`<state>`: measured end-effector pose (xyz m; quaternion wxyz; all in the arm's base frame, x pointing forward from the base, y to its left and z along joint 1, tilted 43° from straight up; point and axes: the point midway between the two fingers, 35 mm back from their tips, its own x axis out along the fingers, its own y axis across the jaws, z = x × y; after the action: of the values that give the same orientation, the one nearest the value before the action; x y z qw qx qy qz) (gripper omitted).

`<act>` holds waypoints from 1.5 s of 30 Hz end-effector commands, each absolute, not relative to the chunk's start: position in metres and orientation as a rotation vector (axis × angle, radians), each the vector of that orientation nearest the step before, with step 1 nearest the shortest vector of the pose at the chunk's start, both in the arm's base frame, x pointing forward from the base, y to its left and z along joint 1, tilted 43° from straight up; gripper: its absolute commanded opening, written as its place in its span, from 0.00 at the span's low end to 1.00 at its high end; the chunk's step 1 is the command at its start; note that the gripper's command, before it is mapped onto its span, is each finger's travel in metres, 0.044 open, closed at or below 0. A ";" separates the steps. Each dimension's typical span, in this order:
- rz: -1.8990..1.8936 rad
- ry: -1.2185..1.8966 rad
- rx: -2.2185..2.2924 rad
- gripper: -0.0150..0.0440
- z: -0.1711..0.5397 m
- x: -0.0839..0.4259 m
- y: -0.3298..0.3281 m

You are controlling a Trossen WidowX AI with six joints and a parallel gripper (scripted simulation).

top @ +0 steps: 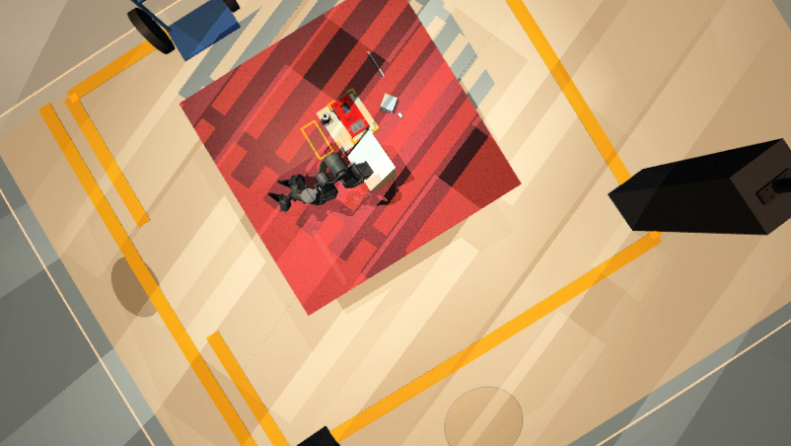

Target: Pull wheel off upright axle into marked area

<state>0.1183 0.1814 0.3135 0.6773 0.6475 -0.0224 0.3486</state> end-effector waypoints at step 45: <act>-0.488 1.455 1.317 0.76 0.029 0.371 0.062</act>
<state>0.3779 0.1146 0.0526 0.6923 0.4656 0.5408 -0.1072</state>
